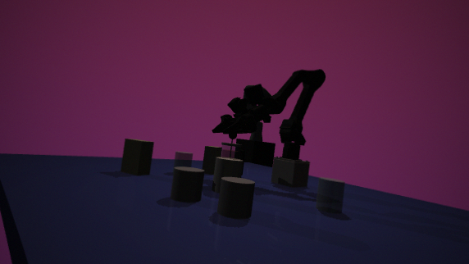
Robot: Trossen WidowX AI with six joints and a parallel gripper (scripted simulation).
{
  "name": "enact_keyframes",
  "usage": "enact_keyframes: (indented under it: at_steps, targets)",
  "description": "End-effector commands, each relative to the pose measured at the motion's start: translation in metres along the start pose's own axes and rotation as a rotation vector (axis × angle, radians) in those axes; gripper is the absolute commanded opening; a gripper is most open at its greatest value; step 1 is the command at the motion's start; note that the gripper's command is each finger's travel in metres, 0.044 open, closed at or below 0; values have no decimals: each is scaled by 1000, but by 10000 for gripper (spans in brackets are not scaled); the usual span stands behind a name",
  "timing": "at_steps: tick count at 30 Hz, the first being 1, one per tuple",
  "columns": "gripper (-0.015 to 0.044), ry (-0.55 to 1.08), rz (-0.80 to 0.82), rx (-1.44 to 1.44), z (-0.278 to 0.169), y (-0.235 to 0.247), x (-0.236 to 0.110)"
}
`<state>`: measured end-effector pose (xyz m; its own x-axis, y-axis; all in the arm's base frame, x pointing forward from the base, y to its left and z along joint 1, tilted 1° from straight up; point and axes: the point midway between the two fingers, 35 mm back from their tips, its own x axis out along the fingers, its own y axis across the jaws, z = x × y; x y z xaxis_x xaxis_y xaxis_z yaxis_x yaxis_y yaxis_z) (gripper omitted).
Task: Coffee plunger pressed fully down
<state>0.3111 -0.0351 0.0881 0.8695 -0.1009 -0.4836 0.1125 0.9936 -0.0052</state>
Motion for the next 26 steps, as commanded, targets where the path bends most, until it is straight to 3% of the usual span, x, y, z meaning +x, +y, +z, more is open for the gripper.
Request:
enact_keyframes:
  at_steps: [1,9,19,26]
  targets:
    - [440,1,0,0,0,0,0]
    - [440,-27,2,-7,15,2,-4]
    - [440,14,2,-7,43,3,-78]
    - [440,18,2,-7,42,3,-84]
